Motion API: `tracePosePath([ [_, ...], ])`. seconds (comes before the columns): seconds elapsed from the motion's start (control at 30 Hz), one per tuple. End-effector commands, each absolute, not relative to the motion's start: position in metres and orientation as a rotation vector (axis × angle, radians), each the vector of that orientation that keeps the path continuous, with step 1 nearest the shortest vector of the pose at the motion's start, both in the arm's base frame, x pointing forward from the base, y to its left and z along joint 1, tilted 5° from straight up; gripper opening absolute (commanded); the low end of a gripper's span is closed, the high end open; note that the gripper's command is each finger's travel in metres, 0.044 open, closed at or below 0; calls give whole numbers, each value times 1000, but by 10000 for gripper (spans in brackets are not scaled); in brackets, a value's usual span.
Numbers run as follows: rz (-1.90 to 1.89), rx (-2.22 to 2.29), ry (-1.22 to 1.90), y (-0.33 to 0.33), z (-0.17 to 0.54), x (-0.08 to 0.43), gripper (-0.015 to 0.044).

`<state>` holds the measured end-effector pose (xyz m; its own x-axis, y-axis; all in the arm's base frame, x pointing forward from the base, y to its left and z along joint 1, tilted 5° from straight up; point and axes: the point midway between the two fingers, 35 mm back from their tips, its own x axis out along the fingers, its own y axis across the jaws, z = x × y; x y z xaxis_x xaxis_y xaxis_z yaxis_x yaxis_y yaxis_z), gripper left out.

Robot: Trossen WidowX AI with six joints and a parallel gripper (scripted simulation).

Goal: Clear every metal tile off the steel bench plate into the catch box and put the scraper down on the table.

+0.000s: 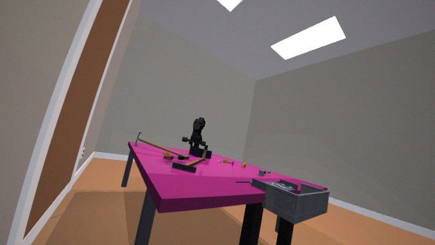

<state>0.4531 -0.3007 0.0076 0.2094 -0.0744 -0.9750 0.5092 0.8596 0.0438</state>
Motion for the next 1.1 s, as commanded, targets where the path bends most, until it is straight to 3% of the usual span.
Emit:
tracePosePath([
  [0.0, -424, 412, 1311, -299, -6, 453, 0],
  [1.07, -445, 450, 1314, -290, -59, 458, 0],
])
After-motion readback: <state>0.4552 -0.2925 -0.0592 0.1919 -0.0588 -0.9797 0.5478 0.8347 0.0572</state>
